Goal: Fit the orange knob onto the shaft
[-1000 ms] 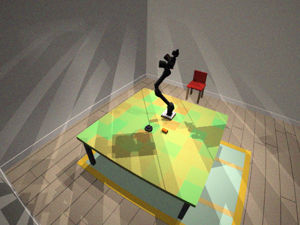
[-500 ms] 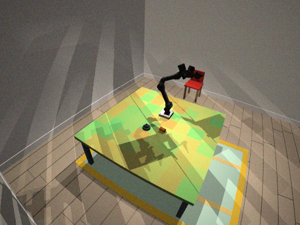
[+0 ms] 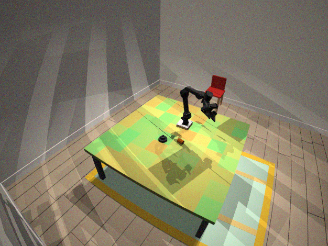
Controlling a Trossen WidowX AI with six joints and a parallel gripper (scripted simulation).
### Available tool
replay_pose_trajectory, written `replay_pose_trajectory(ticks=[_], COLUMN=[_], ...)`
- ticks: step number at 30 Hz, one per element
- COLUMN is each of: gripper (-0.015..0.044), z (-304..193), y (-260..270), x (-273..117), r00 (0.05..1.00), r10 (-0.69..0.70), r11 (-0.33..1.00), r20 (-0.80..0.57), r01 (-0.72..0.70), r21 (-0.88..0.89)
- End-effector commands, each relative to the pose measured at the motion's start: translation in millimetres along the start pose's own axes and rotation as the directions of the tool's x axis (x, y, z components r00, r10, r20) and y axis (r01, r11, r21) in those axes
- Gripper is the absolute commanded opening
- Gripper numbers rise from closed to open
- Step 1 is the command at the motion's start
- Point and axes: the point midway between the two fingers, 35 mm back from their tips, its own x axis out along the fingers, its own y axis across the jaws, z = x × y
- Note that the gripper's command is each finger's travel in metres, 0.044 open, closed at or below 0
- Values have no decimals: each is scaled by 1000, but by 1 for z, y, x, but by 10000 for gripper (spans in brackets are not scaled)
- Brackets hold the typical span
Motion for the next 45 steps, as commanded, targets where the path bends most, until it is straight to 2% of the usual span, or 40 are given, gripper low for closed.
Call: replay_pose_trajectory(ticks=[1, 6, 10, 15, 17, 45], gripper=[440, 440, 440, 440, 440, 440], z=[-71, -166, -242, -327, -338, -370], y=[8, 24, 41, 69, 75, 102], x=[29, 44, 35, -3, -12, 8], r00=[971, 842, 661, 349, 291, 289], r10=[76, 202, 328, 517, 549, 550], r11=[994, 967, 917, 796, 767, 767], r20=[-228, -500, -675, -782, -783, -783], r01=[-91, -253, -393, -531, -546, -547], r21=[-54, -35, 61, 289, 335, 337])
